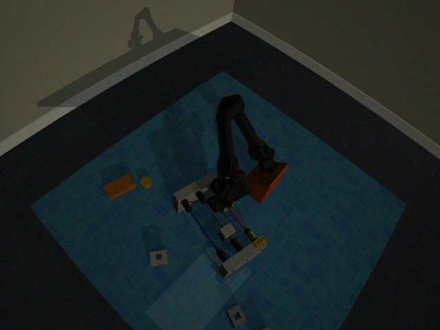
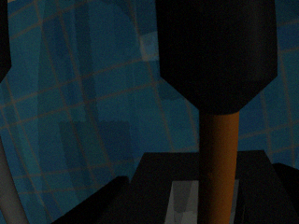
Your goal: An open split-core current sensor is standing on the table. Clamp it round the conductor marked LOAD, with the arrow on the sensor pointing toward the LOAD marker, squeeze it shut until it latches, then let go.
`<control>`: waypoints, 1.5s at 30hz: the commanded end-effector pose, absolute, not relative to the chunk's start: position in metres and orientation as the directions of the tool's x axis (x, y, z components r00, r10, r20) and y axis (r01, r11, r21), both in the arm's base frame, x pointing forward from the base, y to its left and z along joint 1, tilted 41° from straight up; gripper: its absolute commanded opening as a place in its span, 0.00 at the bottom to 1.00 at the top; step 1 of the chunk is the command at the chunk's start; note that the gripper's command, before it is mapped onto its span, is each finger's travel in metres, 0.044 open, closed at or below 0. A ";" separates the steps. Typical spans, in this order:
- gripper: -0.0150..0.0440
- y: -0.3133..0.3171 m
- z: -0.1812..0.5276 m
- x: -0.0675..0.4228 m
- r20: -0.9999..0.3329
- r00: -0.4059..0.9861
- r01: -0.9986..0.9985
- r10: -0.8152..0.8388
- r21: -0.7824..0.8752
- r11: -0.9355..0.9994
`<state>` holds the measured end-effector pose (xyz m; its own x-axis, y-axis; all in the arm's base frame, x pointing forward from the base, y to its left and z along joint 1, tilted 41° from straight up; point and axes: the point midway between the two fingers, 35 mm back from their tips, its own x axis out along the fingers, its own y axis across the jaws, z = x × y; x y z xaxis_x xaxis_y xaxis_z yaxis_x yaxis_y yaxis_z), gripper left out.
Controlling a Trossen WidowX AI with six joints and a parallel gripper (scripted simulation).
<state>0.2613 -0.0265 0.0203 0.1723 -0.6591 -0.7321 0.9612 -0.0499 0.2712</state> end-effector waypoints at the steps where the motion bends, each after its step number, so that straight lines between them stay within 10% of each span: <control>1: 0.72 -0.026 0.020 0.261 -0.732 0.172 0.961 -0.659 0.273 -0.051; 13: 0.72 -0.026 0.020 0.261 -0.732 0.172 0.961 -0.659 0.273 -0.051; 45: 0.25 -0.027 0.020 0.259 -0.738 0.135 0.968 -0.661 0.241 -0.071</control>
<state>0.2594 -0.0264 0.0207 0.1340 -0.6597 -0.7395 0.9672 -0.0755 0.2427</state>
